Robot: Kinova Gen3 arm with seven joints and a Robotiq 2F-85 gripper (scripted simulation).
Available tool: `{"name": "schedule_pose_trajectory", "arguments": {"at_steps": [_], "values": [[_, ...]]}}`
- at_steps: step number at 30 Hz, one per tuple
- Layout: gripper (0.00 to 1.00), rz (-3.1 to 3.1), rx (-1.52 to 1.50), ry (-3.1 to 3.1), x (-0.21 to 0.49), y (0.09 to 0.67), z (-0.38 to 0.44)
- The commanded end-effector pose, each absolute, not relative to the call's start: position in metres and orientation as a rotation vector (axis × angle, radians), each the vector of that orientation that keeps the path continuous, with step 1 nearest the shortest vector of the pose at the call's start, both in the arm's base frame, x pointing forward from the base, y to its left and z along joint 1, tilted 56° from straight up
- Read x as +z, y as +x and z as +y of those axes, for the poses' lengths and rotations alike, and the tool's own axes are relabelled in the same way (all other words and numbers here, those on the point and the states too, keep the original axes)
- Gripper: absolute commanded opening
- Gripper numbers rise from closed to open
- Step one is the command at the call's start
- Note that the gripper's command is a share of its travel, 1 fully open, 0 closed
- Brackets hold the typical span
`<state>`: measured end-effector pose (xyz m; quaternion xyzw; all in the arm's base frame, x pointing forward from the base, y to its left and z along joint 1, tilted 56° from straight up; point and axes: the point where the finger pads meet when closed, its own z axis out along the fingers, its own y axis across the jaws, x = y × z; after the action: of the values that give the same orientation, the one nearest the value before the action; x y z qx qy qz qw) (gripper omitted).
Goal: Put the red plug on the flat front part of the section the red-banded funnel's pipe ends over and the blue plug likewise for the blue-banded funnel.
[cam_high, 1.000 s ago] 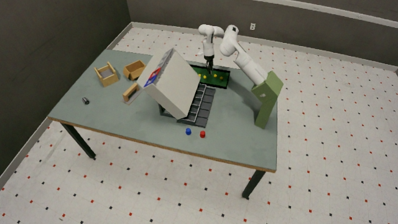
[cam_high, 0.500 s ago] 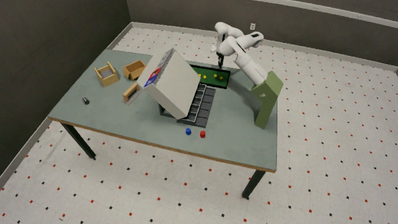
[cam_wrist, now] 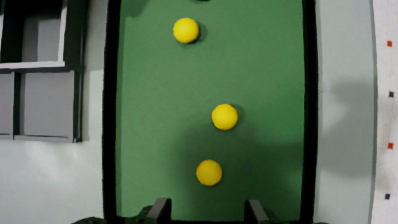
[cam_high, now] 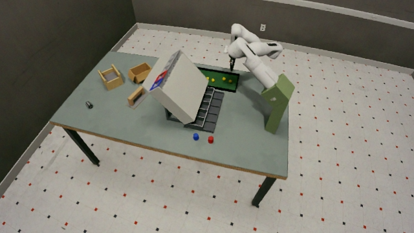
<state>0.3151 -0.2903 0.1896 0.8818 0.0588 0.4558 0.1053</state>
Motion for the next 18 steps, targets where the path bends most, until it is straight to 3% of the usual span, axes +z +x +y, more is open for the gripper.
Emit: {"name": "schedule_pose_trajectory", "arguments": {"at_steps": [1,7,18], "values": [[0.5,0.17,1.345,2.601,0.151,0.372,-0.3],[0.5,0.17,1.345,2.601,0.128,0.405,-0.305],[0.5,0.172,1.308,2.616,0.128,0.404,-0.304]]}}
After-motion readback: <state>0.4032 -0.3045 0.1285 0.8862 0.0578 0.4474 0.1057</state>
